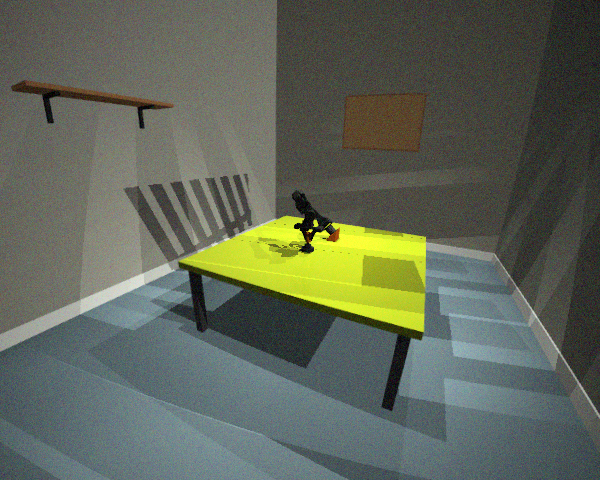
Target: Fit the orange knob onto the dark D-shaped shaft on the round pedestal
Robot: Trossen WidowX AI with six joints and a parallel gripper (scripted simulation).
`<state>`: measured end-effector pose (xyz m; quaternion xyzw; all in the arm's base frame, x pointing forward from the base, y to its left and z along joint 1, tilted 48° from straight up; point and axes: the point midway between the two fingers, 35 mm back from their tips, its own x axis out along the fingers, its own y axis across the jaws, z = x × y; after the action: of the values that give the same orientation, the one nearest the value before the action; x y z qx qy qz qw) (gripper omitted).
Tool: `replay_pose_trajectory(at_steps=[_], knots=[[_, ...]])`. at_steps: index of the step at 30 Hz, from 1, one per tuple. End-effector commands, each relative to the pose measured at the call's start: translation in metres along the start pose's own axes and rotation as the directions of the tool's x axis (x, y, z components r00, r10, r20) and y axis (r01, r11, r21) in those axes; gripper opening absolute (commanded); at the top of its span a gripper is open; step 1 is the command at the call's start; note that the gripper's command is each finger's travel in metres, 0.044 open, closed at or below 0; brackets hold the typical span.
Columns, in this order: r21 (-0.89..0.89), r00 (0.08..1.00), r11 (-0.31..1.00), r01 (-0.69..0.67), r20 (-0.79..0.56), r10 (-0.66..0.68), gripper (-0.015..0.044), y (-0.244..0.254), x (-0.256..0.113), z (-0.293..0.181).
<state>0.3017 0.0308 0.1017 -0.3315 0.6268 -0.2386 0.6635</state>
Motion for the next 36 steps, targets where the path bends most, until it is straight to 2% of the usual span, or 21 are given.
replay_pose_trajectory(at_steps=[1, 25, 32, 36], knots=[[0.0, 1.0, 1.0, 0.0, 0.013, 0.0, 0.0, -0.0013, -0.0026, 0.0013], [0.0, 1.0, 1.0, 0.0, 0.013, 0.0, 0.0, -0.0013, -0.0039, 0.0018], [-0.198, 1.0, 0.98, 0.003, 0.013, 0.0, 0.0, 0.0008, -0.0034, 0.0007], [-0.208, 1.0, 0.978, 0.003, 0.013, 0.0, 0.0, 0.0025, -0.002, -0.0001]])
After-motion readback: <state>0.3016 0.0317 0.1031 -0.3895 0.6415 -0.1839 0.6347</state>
